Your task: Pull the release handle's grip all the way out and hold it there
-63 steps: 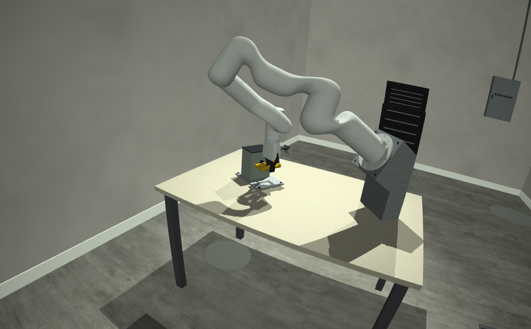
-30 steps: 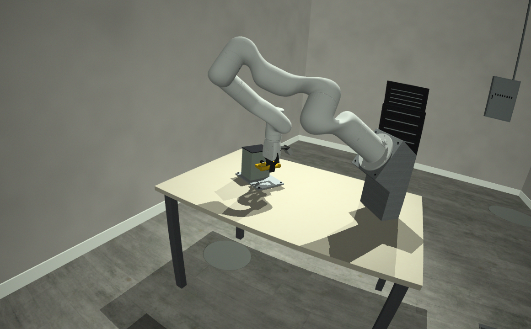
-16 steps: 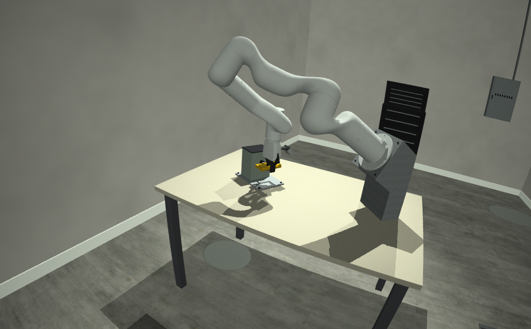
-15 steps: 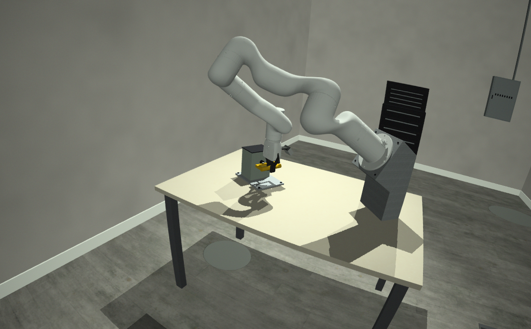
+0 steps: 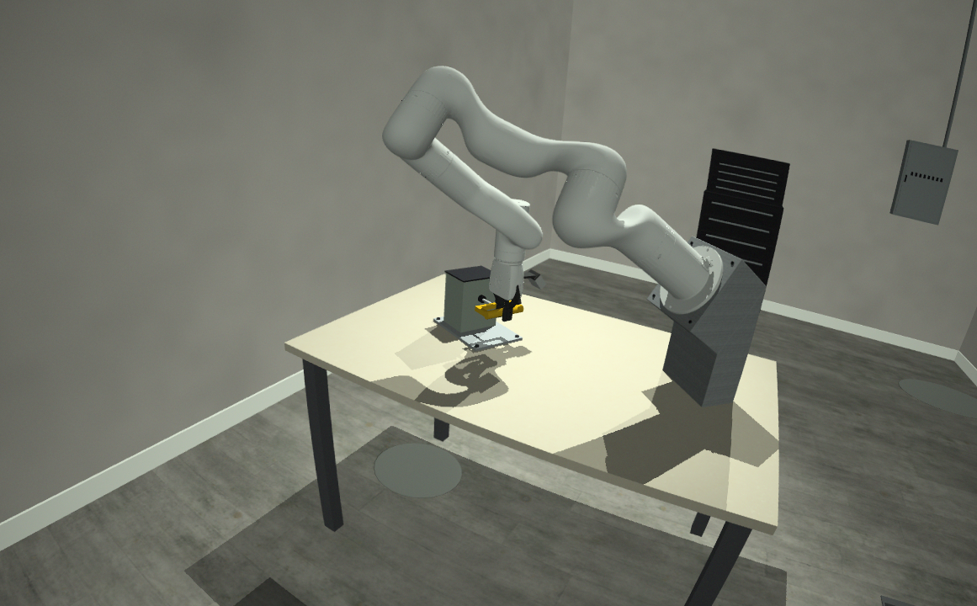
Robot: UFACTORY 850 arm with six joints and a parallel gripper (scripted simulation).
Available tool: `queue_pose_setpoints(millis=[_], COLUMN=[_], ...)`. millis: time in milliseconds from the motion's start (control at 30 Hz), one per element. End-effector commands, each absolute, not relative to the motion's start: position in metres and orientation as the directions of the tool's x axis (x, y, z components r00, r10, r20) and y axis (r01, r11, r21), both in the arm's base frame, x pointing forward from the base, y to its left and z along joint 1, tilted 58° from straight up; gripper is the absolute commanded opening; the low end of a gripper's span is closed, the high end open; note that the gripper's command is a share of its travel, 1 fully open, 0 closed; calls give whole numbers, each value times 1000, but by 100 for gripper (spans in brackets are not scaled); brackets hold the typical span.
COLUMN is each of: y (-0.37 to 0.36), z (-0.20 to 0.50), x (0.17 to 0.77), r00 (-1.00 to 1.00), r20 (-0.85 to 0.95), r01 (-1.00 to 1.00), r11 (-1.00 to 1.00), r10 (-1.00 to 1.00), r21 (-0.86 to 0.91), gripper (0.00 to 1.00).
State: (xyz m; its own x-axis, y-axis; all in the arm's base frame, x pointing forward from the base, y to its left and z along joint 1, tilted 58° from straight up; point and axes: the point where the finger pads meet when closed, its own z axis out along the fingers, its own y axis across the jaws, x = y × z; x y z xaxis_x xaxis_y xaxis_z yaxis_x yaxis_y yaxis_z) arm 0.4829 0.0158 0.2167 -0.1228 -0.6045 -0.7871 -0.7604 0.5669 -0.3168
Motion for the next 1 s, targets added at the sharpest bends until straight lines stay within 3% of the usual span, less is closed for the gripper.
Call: queue_pose_setpoints(millis=[0,967], y=[23,31], z=[213,208], x=[473,462], r00=[-123,-123], r20=[-787,-787], r01=[-760,-760], r11=[567,567], r10=[-604,-604], r21=[-316,-316], gripper=[0,0])
